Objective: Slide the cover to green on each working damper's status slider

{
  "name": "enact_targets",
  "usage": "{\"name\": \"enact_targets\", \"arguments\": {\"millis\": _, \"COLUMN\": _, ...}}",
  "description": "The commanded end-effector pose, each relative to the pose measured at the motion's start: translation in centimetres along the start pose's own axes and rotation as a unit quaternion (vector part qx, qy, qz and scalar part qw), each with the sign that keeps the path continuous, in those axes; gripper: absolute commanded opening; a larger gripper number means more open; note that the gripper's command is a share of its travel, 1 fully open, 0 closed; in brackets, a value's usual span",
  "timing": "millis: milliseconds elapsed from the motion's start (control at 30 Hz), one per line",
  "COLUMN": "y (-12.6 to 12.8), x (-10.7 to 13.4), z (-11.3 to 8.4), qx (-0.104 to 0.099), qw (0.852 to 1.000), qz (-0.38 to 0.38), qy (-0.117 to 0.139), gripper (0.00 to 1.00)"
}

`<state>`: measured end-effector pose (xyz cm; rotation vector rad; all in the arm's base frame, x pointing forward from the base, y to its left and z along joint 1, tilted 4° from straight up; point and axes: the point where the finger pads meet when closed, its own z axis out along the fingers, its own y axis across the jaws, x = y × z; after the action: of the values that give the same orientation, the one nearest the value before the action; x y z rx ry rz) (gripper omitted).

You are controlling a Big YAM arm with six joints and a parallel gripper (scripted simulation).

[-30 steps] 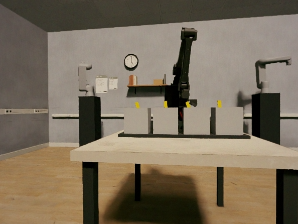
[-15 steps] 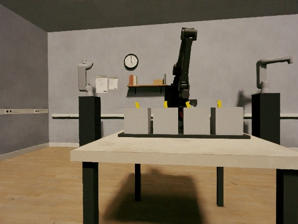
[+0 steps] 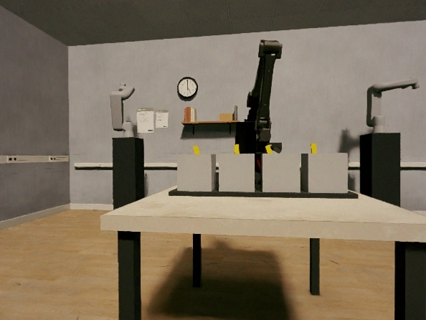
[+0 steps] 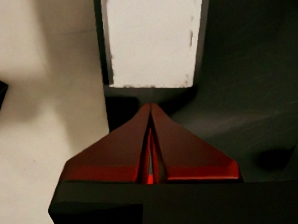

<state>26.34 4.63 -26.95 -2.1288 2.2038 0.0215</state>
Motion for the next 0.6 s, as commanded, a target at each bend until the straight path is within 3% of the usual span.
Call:
{"name": "enact_targets", "arguments": {"millis": 0, "y": -0.05, "x": -0.23, "z": 0.54, "qx": 0.003, "qw": 1.0, "qz": 0.0, "qy": 0.001, "gripper": 0.0}}
{"name": "enact_targets", "arguments": {"millis": 567, "y": 0.2, "x": -0.16, "z": 1.03, "qx": -0.001, "qw": 1.0, "qz": 0.0, "qy": 0.002, "gripper": 0.0}}
